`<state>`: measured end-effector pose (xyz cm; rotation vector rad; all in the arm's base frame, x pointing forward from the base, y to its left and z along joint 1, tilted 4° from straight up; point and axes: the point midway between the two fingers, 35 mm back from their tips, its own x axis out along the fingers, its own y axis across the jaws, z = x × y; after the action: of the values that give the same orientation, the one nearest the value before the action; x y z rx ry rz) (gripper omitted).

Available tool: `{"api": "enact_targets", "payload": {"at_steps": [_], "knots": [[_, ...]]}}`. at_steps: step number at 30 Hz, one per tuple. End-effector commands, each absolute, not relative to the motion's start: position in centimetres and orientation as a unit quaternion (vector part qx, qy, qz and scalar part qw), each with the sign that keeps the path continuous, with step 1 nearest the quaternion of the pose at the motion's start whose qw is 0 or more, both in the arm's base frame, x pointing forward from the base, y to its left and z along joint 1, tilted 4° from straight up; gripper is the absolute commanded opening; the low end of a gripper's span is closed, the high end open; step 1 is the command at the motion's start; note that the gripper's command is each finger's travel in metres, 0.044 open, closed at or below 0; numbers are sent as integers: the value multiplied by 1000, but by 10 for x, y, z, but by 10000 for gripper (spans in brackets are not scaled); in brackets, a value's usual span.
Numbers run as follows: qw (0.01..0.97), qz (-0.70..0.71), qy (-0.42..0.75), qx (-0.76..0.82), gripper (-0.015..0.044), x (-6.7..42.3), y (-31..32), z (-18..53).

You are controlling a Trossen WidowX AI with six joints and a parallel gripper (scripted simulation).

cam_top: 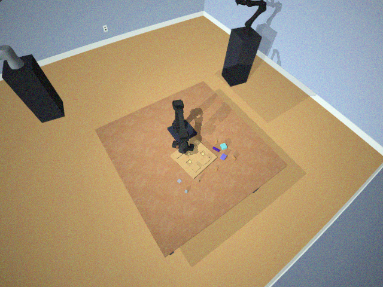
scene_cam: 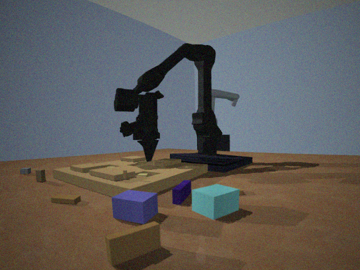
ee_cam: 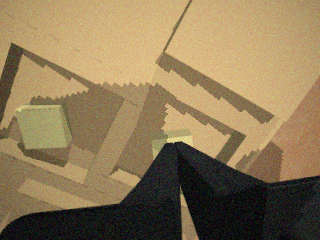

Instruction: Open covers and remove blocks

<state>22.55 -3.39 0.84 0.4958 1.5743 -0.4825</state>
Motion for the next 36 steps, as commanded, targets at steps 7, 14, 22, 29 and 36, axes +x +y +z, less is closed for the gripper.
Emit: {"api": "enact_targets", "payload": {"at_steps": [7,14,22,29,36], "knots": [[654,-210,695,212,0,225,-35,7],[656,-204,697,206,0,225,-34,14],[659,-193,700,195,0,223,-32,22],[659,-192,700,195,0,223,-32,22],[659,-192,700,195,0,223,-32,22]]}}
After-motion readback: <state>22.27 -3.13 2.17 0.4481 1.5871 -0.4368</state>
